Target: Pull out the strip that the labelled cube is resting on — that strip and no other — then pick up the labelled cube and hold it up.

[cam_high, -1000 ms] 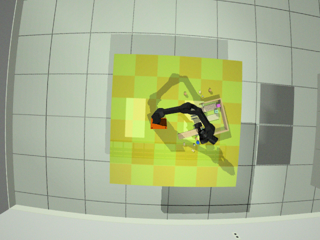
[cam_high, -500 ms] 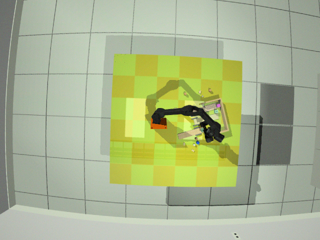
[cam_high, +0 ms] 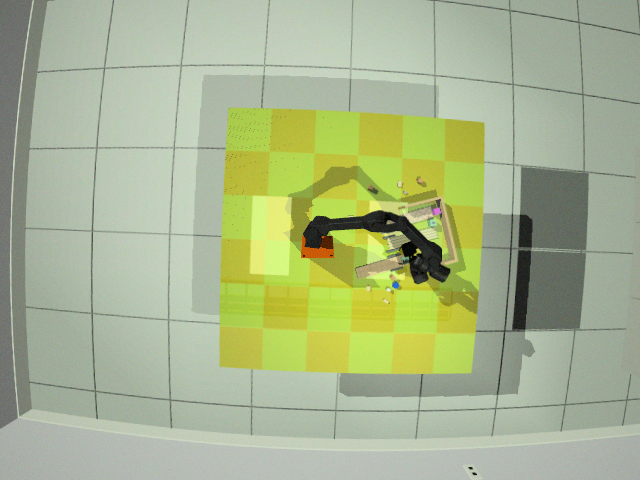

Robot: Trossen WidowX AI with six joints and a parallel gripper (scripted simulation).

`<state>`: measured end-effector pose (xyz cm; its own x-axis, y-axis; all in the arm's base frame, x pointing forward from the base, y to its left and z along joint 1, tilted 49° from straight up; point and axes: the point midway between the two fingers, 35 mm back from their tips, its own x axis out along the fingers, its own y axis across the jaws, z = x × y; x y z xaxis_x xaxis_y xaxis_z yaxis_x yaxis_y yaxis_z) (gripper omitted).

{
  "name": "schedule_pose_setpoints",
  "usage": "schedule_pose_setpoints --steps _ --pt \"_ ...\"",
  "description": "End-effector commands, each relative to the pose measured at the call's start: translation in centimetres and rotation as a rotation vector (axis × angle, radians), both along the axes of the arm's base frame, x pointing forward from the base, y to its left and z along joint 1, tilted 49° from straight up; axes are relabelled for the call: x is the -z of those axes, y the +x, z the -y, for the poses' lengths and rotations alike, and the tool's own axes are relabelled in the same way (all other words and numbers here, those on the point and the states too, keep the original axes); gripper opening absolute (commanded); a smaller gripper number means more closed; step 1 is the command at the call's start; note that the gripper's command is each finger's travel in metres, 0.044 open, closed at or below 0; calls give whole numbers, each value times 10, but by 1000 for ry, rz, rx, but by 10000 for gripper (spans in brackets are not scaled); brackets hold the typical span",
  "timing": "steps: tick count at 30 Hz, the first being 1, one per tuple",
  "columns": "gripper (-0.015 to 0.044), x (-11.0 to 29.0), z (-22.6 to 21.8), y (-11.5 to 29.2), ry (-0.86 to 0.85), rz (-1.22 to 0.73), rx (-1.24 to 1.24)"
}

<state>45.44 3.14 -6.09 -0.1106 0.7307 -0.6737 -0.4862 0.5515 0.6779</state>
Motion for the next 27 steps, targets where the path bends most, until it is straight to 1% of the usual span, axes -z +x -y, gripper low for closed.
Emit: schedule_pose_setpoints --steps 1,20,27 --pt "250 8 -9 -4 6 -16 -1" --pt "250 29 -32 -9 8 -16 -2" --pt "250 30 -33 -9 9 -16 -2"
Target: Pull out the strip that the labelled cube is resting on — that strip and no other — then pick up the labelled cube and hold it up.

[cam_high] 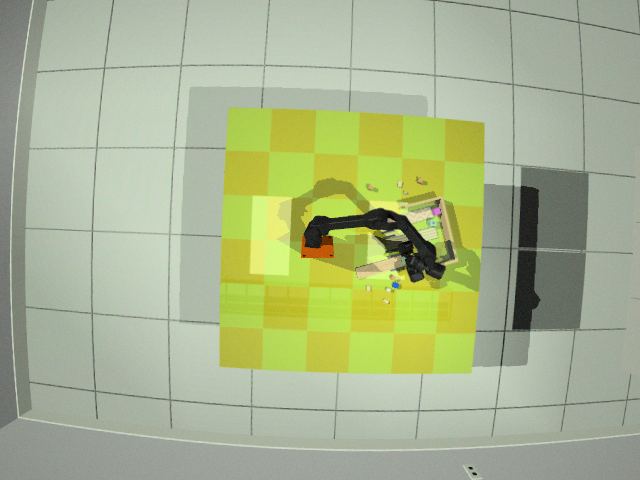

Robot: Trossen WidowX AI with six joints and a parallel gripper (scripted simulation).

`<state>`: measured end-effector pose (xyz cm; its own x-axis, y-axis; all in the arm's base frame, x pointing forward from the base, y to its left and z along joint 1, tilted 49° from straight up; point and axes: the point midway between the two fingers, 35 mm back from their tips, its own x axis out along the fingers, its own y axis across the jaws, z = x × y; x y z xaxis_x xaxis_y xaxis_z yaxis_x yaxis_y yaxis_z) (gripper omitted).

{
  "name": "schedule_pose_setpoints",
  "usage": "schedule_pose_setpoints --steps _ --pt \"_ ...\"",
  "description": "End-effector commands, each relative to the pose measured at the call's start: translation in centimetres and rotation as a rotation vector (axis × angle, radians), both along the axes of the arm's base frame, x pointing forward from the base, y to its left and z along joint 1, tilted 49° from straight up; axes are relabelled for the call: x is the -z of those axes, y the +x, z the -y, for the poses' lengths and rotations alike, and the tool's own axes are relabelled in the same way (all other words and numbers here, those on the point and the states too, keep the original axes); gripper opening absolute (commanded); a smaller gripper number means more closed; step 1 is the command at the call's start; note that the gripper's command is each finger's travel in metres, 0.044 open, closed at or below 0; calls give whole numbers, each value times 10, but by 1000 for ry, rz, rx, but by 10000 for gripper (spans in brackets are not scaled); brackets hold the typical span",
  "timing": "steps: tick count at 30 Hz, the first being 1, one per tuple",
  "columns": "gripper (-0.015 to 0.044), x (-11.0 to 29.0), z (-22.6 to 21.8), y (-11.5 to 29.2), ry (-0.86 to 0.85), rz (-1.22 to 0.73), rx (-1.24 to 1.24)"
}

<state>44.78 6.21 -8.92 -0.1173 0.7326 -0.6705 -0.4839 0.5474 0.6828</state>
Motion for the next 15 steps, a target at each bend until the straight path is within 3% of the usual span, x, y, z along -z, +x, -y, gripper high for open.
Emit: schedule_pose_setpoints --steps 1,4,8,15 --pt "250 2 -3 -3 5 -10 2" --pt "250 2 -3 -3 5 -10 2" --pt "145 1 -1 -1 0 -1 0" --pt "98 1 -1 -1 0 -1 0"
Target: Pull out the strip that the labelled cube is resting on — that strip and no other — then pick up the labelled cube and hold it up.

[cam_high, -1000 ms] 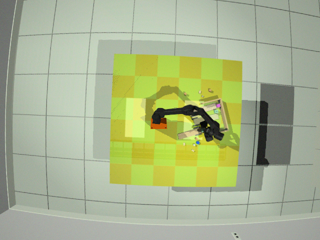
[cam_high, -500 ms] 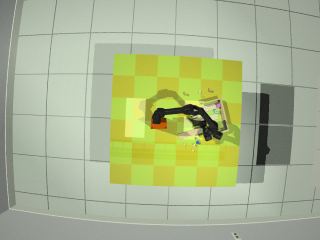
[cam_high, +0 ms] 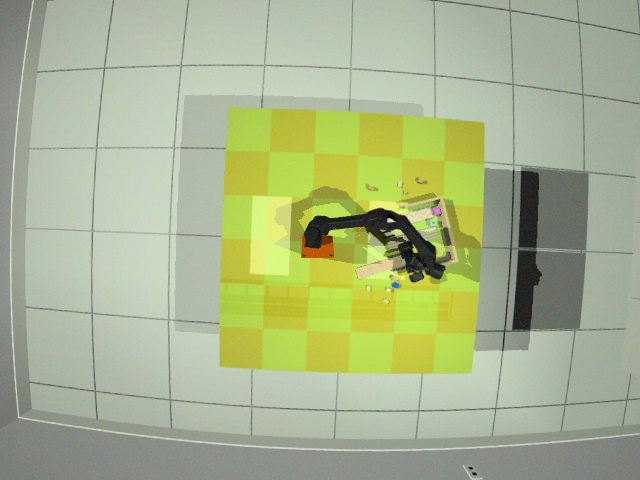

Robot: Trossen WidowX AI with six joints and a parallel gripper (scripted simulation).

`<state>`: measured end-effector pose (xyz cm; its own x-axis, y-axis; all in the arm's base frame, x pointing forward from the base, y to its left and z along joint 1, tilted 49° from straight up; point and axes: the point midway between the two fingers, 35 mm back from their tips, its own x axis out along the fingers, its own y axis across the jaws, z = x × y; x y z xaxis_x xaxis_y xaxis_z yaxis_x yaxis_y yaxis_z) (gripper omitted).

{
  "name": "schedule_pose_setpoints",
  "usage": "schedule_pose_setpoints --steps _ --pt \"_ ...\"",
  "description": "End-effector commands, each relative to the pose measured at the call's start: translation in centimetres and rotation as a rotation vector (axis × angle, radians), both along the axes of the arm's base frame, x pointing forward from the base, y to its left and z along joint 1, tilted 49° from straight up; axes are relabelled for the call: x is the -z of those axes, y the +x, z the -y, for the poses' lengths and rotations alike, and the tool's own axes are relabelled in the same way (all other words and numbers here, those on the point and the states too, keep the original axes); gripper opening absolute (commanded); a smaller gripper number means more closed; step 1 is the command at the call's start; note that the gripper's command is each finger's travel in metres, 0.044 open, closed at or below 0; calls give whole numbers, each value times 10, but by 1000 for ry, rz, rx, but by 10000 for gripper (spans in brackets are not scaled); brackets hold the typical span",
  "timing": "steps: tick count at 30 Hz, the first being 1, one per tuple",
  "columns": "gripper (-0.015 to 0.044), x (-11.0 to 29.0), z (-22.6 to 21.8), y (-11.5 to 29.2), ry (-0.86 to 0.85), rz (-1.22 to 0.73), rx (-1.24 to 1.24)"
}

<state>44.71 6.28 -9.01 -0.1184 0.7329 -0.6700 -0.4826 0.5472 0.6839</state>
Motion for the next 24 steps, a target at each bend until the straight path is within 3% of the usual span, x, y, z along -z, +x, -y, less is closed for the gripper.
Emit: schedule_pose_setpoints --steps 1,5,24 --pt "92 0 0 0 0 0 -1" --pt "0 -1 1 -2 0 0 -1" --pt "0 -34 35 -54 2 -11 2"
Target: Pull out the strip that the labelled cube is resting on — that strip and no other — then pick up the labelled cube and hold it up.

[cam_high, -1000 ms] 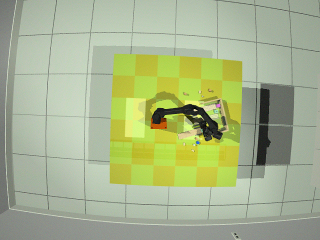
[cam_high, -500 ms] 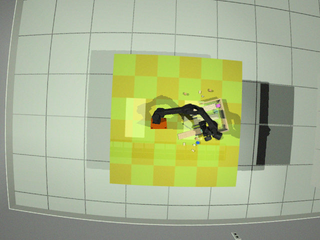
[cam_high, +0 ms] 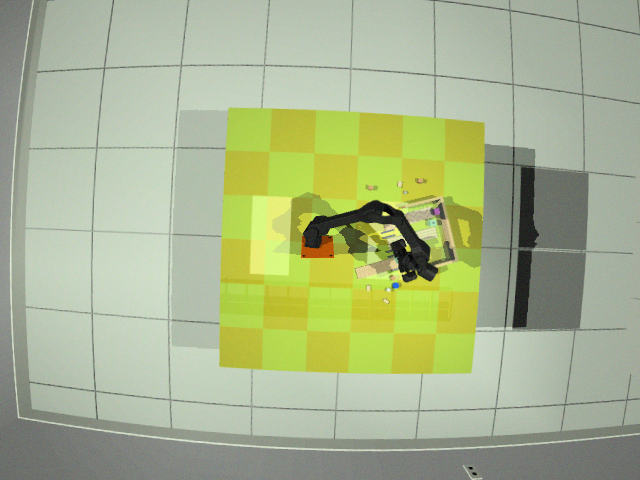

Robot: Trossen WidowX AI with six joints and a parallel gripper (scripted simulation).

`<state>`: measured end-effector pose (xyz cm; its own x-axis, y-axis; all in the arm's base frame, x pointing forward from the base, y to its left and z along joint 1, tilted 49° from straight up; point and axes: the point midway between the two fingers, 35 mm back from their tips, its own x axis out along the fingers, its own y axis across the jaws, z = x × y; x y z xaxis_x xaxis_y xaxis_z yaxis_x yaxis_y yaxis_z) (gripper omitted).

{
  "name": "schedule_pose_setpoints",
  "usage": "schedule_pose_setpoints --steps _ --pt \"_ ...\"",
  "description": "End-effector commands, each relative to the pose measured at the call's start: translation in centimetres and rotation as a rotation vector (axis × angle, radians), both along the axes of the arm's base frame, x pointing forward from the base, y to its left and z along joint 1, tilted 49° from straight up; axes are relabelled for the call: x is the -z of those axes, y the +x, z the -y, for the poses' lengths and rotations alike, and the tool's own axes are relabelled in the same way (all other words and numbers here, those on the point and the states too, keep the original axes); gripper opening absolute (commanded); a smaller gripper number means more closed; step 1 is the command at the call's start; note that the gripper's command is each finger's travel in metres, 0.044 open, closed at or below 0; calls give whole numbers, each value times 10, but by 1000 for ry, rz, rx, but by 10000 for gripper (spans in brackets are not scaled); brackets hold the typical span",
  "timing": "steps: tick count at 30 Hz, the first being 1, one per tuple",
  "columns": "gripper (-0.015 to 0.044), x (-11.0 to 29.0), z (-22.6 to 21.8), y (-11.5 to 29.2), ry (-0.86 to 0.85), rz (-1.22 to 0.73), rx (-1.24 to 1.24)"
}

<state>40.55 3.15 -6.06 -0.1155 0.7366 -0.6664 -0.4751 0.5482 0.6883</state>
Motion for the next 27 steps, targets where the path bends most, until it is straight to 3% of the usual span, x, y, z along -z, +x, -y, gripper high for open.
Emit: schedule_pose_setpoints --steps 1,27 --pt "0 -5 4 -13 -2 -7 -6" --pt "0 -13 10 -83 -3 -10 -6"
